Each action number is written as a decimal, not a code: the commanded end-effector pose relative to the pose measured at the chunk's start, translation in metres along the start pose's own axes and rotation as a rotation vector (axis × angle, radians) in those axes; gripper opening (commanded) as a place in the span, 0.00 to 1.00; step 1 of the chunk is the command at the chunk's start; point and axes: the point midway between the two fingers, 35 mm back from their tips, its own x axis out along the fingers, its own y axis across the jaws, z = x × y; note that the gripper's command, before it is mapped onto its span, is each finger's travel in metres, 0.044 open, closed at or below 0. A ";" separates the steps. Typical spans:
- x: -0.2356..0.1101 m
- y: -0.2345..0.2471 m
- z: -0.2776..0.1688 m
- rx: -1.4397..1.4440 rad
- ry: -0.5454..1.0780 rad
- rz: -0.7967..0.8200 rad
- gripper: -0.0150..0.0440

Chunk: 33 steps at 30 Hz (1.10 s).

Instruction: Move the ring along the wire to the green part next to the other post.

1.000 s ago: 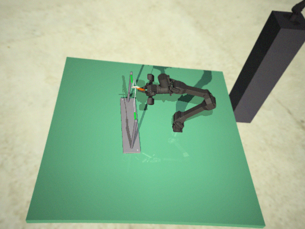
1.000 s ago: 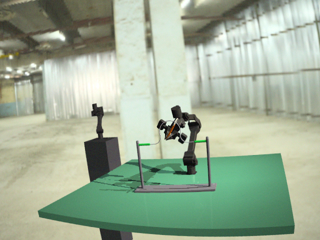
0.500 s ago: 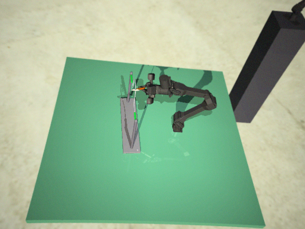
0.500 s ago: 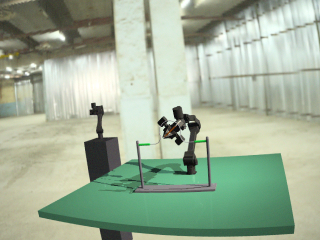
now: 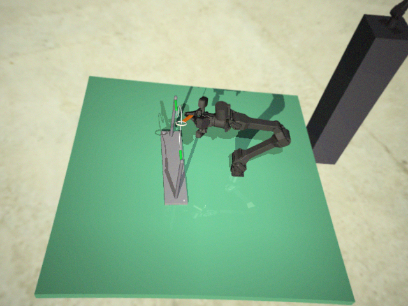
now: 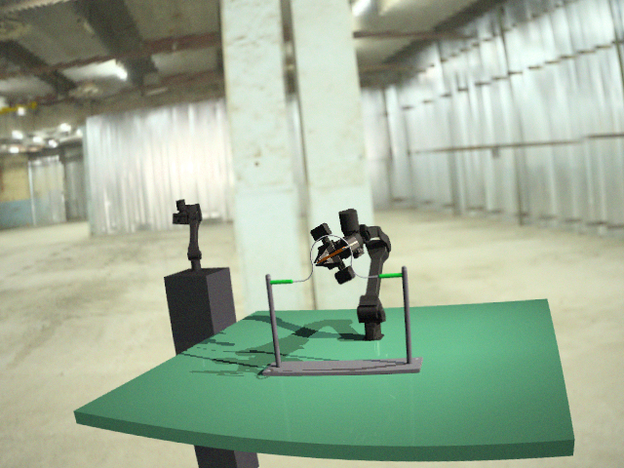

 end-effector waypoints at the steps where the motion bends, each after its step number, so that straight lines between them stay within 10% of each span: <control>1: 0.000 -0.002 -0.001 -0.066 0.006 -0.033 0.00; 33: 0.000 -0.013 -0.001 -0.428 0.006 -0.225 0.00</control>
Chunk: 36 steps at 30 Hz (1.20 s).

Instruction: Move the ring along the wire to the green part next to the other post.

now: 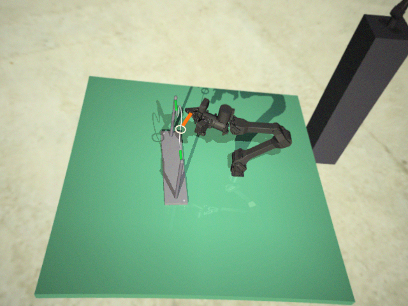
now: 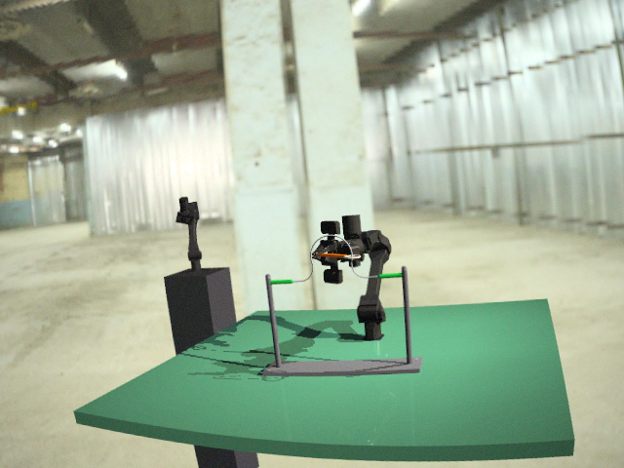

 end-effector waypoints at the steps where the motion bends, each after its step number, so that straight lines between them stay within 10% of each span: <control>1: 0.000 0.004 -0.001 -0.021 0.002 -0.004 0.00; 36: -0.009 0.095 0.017 0.485 -0.001 0.288 0.00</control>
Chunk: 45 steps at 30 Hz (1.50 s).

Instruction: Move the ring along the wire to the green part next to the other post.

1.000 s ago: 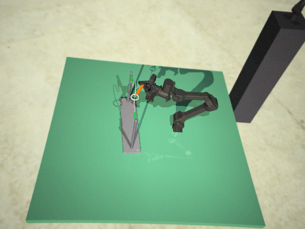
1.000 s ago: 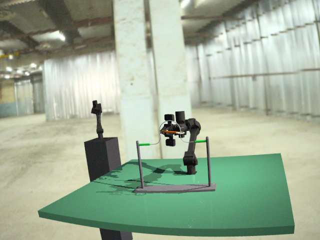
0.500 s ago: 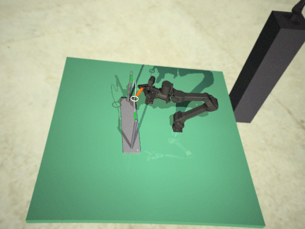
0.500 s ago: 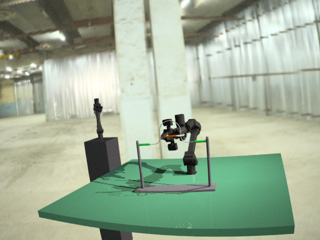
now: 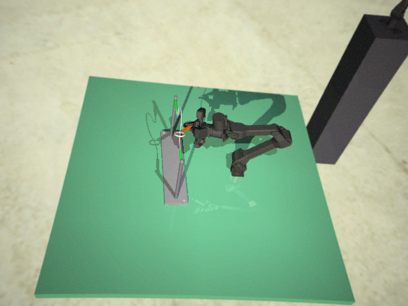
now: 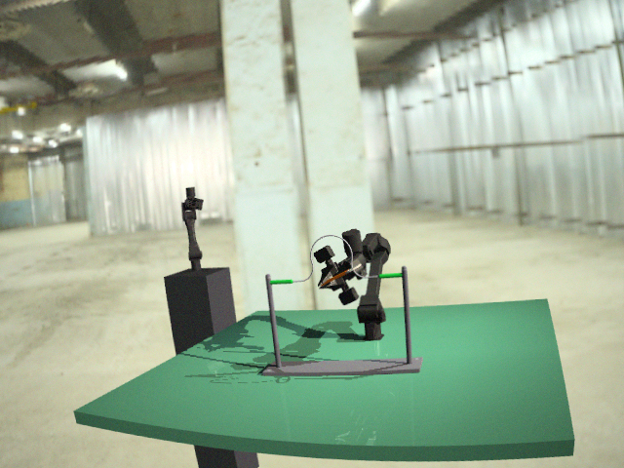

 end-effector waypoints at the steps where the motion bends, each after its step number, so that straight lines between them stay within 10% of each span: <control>1: 0.000 0.017 0.000 0.088 -0.002 0.059 0.00; 45: -0.026 0.135 0.067 0.927 -0.105 0.498 0.00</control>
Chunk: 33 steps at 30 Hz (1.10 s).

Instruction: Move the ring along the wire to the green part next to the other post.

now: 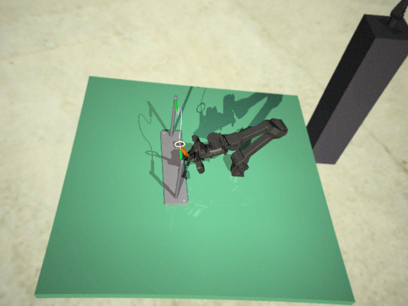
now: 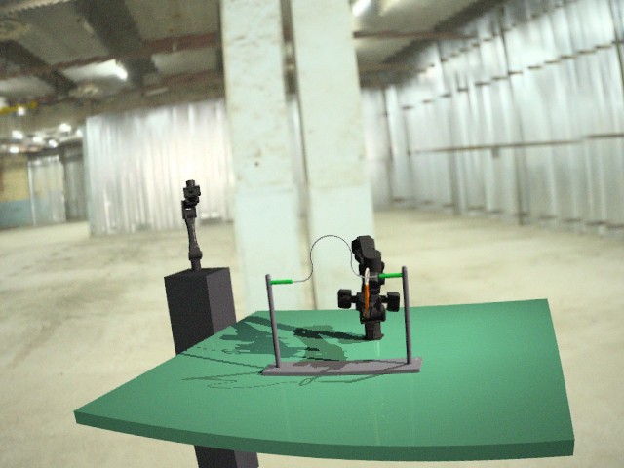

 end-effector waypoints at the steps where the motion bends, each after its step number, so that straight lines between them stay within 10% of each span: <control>1: 0.001 0.009 0.000 0.053 0.000 0.018 0.00; 33: 0.000 0.052 0.005 0.140 -0.008 0.075 0.00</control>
